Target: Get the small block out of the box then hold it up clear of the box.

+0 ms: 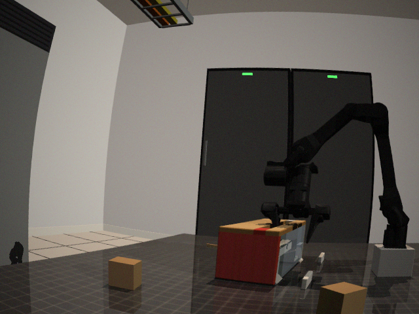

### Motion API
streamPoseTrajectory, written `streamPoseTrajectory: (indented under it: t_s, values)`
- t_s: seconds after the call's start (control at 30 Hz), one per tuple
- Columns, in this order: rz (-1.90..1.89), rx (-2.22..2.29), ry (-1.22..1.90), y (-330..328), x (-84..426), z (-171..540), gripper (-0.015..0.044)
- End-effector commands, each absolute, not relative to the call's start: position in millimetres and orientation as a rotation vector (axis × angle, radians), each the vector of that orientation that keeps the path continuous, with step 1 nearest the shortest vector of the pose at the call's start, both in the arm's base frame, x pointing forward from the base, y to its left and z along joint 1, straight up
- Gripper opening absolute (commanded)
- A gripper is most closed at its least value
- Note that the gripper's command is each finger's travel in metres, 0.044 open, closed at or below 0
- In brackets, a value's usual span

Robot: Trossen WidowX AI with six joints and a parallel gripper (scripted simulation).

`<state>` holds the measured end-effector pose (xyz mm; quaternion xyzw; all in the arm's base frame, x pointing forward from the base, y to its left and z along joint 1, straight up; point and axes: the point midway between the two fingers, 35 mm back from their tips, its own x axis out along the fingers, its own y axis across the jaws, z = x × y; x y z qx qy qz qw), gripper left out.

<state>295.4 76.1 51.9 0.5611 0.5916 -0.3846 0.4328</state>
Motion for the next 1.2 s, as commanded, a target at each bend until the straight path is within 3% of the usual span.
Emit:
streamPoseTrajectory:
  t_s: [0.0,1.17]
  values:
    - [-0.958,1.404,1.474,80.4,295.3,52.1,0.0400]
    - [-0.956,1.406,1.477,115.8,292.6,52.4,0.0400]
